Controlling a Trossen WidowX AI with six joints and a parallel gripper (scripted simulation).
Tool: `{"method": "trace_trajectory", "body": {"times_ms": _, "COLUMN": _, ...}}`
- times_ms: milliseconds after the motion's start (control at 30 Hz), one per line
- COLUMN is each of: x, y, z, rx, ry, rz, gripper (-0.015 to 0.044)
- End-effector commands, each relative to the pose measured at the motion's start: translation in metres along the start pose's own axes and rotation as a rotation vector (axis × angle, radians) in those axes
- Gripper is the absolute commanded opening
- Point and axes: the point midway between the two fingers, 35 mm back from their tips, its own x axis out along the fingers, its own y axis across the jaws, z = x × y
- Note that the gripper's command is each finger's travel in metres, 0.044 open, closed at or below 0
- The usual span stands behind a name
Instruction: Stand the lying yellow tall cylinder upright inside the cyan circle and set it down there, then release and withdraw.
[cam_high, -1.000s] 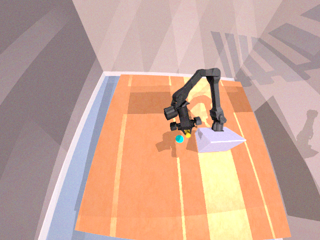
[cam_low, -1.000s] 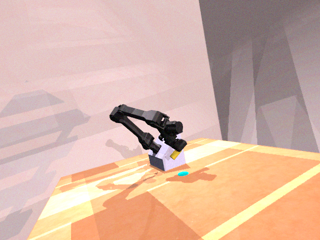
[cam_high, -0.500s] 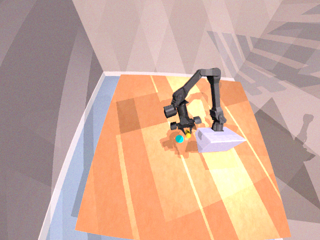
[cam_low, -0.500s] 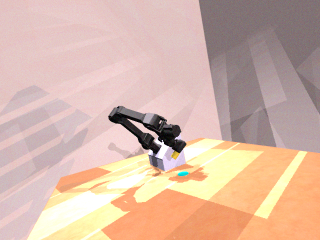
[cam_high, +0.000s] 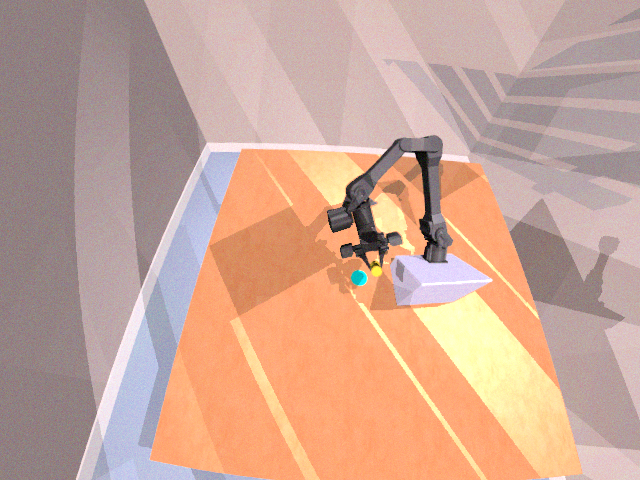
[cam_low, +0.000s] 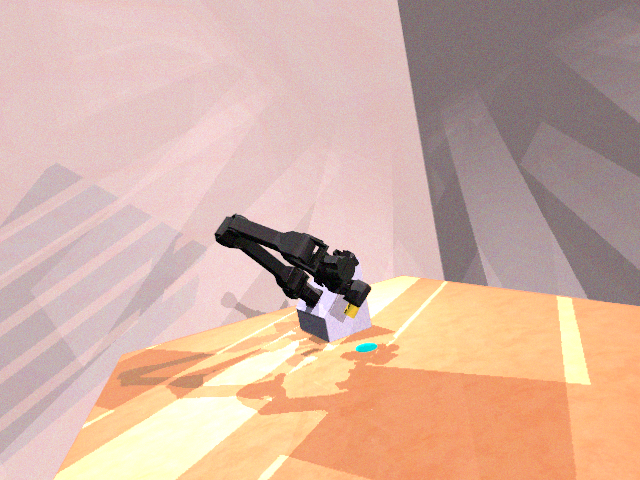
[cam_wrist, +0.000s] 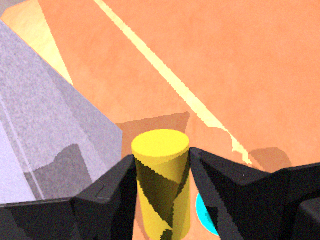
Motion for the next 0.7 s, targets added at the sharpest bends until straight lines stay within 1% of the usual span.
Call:
{"method": "trace_trajectory", "body": {"times_ms": 0, "x": -0.0010, "y": 0.0012, "z": 0.0002, "rx": -0.008, "ry": -0.036, "rz": -0.005, "gripper": 0.0105}}
{"method": "trace_trajectory", "body": {"times_ms": 667, "x": -0.0058, "y": -0.0003, "z": 0.0001, "rx": -0.040, "ry": -0.185, "rz": -0.035, "gripper": 0.0105}}
